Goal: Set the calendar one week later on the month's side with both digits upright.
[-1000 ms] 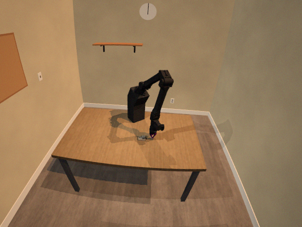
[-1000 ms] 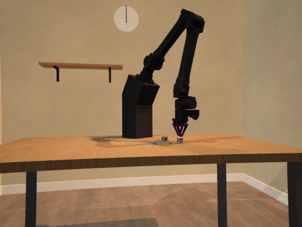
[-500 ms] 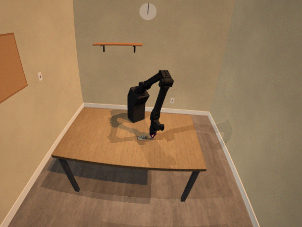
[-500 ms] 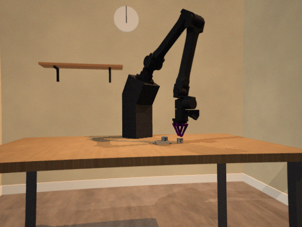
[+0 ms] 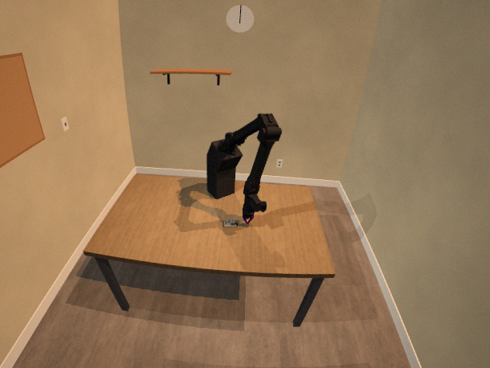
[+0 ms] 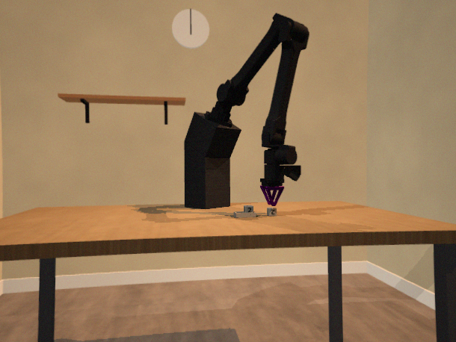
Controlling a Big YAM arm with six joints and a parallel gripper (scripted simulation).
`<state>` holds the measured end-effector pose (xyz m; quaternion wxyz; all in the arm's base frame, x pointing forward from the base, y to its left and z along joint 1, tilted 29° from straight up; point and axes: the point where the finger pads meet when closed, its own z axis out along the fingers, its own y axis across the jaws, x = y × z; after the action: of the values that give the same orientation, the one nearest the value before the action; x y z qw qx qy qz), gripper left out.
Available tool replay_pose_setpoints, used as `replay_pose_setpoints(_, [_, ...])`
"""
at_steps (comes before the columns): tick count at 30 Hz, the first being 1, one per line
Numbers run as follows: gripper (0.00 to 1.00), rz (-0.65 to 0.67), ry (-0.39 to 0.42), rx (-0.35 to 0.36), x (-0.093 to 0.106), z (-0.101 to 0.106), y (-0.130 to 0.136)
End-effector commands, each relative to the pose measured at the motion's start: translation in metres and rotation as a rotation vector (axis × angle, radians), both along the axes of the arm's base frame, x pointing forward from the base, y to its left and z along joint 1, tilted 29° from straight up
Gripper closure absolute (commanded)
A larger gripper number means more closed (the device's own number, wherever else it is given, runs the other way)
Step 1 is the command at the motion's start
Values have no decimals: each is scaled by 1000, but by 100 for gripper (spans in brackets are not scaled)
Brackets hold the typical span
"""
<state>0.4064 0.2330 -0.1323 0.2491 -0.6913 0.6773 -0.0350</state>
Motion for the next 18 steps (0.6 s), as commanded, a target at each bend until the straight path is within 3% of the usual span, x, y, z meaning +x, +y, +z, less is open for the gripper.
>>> replay_pose_setpoints(1, [55, 2, -12, 10, 1, 5, 6])
replay_pose_setpoints(18, [55, 2, -5, 7, -4, 1, 3])
